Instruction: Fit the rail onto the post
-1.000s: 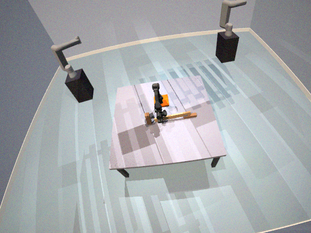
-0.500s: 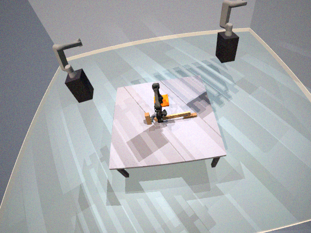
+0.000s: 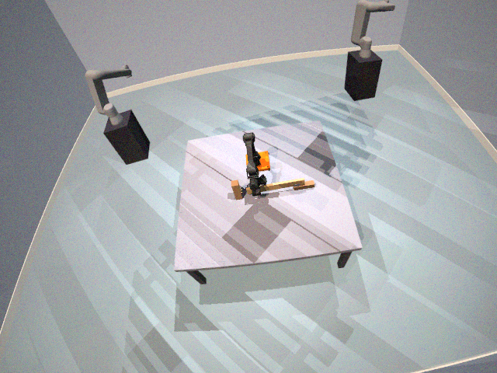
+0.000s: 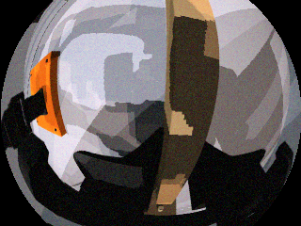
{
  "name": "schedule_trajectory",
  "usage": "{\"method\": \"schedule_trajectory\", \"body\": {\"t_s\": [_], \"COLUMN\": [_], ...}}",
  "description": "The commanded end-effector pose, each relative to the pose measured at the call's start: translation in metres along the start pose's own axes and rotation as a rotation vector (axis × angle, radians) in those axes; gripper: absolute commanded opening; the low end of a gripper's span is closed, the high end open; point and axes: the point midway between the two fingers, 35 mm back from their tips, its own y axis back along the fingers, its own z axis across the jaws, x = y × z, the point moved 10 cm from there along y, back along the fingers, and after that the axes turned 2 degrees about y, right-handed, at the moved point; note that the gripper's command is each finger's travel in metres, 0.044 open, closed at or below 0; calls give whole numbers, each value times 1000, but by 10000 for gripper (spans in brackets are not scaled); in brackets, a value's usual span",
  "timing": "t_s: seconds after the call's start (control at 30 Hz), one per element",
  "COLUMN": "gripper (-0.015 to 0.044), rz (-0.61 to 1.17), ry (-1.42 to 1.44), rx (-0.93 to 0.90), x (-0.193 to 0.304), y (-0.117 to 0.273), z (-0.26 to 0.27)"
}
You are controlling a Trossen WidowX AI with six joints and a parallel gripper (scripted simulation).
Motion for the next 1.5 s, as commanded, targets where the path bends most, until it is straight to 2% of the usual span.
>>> {"method": "schedule_trajectory", "body": {"t_s": [0.0,1.47], "gripper": [0,0], "rz": [-3,-3], "ry": [1,1], "rx": [11,11], "x": [0,0], "y": [5,11], "z": [-1,0]}}
